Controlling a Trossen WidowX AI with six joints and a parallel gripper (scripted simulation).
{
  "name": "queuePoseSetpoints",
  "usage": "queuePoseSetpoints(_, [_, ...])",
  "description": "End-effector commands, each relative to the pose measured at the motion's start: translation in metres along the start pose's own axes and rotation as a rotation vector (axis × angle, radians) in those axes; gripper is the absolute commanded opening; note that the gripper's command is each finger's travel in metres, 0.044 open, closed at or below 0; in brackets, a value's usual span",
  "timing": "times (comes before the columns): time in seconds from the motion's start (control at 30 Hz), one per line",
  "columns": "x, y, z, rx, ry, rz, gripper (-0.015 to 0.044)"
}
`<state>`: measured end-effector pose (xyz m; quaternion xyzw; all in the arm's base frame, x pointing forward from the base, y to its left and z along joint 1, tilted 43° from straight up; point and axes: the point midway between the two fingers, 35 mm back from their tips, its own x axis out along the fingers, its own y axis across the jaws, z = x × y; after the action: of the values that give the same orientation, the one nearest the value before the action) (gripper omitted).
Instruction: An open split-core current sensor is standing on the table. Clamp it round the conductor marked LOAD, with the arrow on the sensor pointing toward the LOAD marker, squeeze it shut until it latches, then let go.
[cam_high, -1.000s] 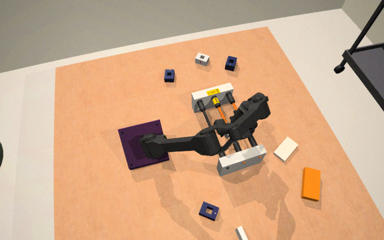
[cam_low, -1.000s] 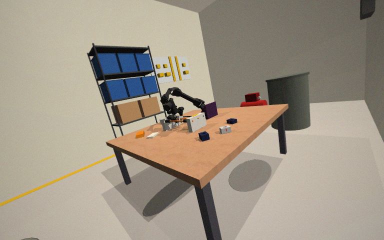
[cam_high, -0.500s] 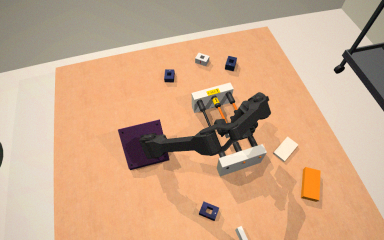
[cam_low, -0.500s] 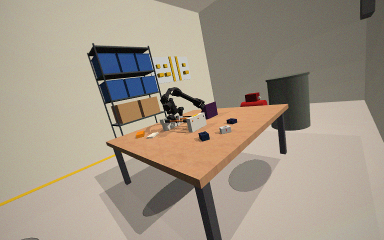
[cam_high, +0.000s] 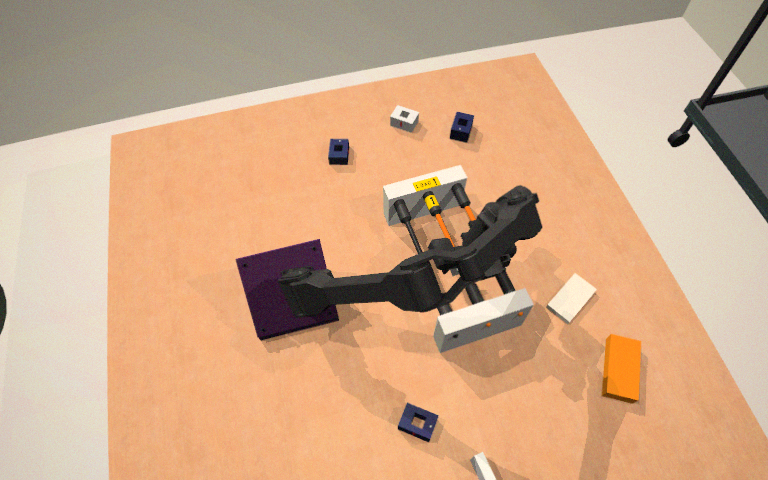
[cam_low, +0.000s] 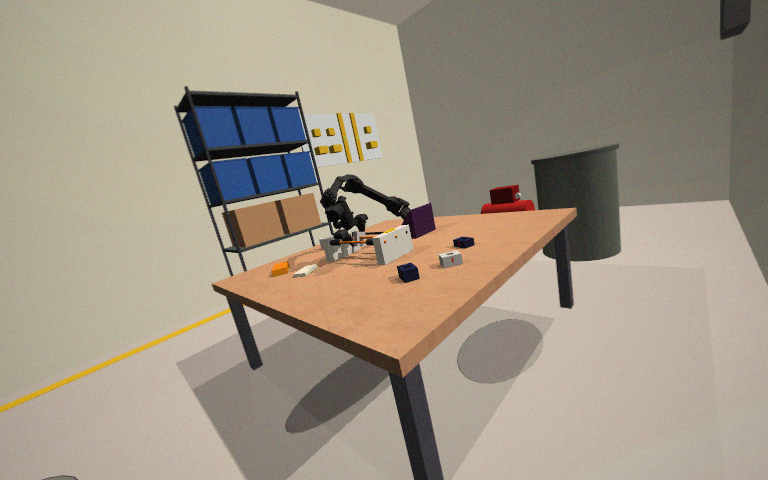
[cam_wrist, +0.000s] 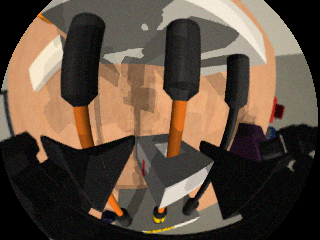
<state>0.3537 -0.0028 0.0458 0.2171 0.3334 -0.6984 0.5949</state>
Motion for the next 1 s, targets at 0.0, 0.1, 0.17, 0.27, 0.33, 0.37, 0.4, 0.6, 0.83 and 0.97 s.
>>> queuePoseSetpoints(0.0, [-0.0002, 0.0000, 0.0001, 0.000, 0.000, 0.000, 0.0053])
queuePoseSetpoints(0.1, [-0.0002, 0.0000, 0.0001, 0.000, 0.000, 0.000, 0.0131])
queuePoseSetpoints(0.17, [-0.0002, 0.0000, 0.0001, 0.000, 0.000, 0.000, 0.0184])
queuePoseSetpoints(0.27, [-0.0002, 0.0000, 0.0001, 0.000, 0.000, 0.000, 0.0263])
queuePoseSetpoints(0.33, [-0.0002, 0.0000, 0.0001, 0.000, 0.000, 0.000, 0.0294])
queuePoseSetpoints(0.37, [-0.0002, 0.0000, 0.0001, 0.000, 0.000, 0.000, 0.0288])
queuePoseSetpoints(0.4, [-0.0002, 0.0000, 0.0001, 0.000, 0.000, 0.000, 0.0281])
queuePoseSetpoints(0.6, [-0.0002, 0.0000, 0.0001, 0.000, 0.000, 0.000, 0.0265])
queuePoseSetpoints(0.83, [-0.0002, 0.0000, 0.0001, 0.000, 0.000, 0.000, 0.0265])
queuePoseSetpoints(0.97, [-0.0002, 0.0000, 0.0001, 0.000, 0.000, 0.000, 0.0265])
